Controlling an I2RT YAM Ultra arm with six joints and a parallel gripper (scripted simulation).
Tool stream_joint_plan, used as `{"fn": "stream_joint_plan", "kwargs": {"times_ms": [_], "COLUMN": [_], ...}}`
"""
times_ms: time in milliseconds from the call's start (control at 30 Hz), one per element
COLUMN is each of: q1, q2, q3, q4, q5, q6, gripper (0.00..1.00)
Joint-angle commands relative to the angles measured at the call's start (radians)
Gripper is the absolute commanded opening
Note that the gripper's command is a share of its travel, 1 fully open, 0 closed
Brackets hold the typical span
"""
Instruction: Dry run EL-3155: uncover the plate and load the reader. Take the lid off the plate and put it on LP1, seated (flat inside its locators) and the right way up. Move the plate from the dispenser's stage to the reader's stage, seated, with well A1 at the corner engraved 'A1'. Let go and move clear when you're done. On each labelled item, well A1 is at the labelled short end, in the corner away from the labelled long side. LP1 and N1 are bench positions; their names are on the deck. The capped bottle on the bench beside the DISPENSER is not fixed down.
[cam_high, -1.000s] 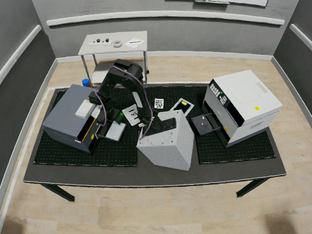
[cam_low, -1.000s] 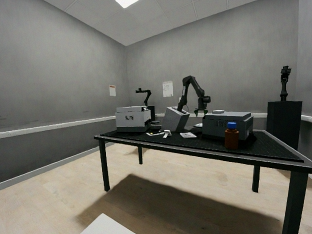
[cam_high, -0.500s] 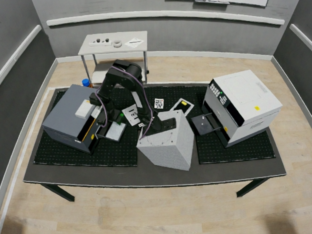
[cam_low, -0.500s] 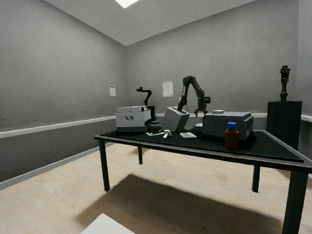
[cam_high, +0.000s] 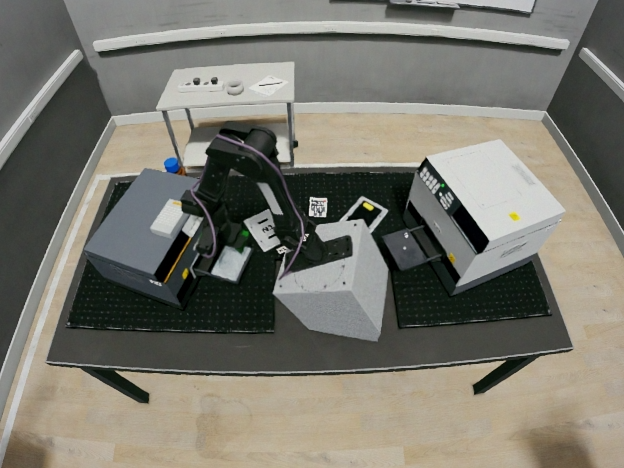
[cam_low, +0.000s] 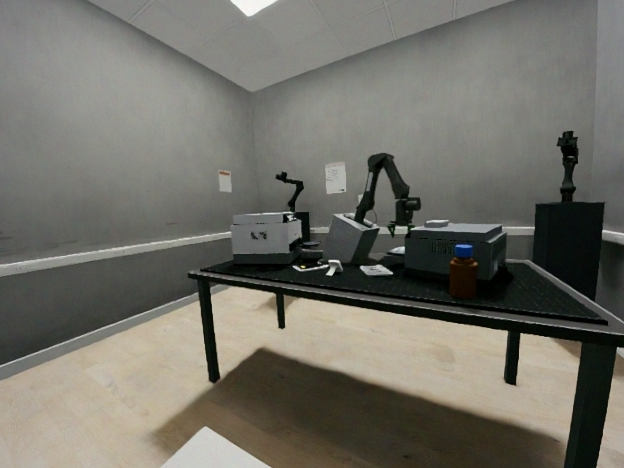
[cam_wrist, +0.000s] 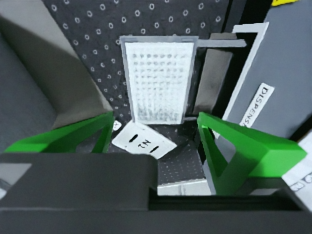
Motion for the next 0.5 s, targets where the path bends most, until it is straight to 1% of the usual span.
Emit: {"fn": "stream_joint_plan", "kwargs": {"times_ms": [0,467], "q1": [0.012,0.014], "q2": [0.025,0.084], "q3": [-0.016,-0.036], "q4": [0.038,0.112], "q5": [0.001,0.003], "q6": [0.007,0.012], "gripper": [1.0,1.0]}}
